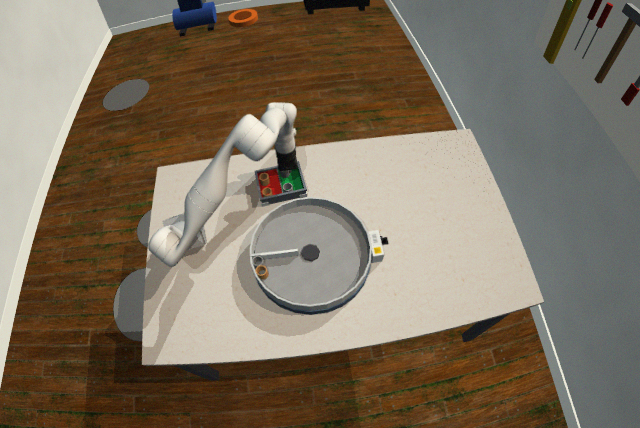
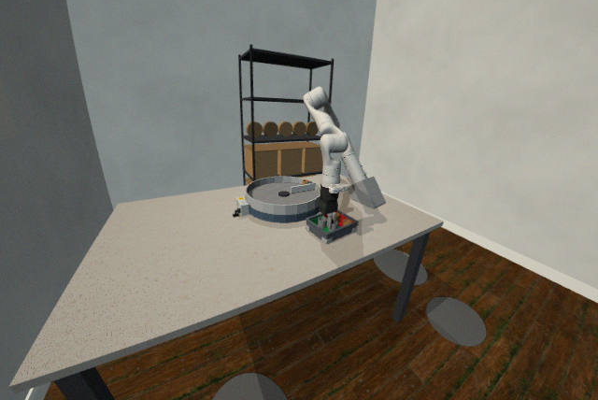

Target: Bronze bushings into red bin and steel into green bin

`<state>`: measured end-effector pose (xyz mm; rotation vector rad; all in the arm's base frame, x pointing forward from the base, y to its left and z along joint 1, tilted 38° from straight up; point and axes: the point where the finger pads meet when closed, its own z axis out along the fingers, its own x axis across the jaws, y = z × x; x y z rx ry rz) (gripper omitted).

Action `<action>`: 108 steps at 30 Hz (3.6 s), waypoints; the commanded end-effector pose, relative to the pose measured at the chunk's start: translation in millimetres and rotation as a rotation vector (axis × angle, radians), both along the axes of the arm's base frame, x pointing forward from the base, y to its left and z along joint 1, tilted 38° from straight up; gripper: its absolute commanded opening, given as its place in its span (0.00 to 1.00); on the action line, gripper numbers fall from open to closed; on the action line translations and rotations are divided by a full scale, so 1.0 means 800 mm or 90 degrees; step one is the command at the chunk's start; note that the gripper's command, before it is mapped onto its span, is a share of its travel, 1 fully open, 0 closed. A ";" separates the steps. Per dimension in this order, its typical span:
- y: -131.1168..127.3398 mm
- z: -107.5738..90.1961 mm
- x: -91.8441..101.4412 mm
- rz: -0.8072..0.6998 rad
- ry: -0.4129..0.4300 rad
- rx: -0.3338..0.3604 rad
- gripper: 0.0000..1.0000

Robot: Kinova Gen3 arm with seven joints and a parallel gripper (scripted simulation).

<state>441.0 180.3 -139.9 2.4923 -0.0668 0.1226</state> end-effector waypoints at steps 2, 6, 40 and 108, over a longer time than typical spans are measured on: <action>-0.008 -0.007 0.005 -0.001 -0.007 -0.001 0.00; -0.008 -0.007 0.005 -0.001 -0.007 -0.001 0.00; -0.015 -0.018 0.004 0.000 -0.005 0.000 0.00; -0.015 -0.018 0.002 -0.001 -0.002 -0.001 0.47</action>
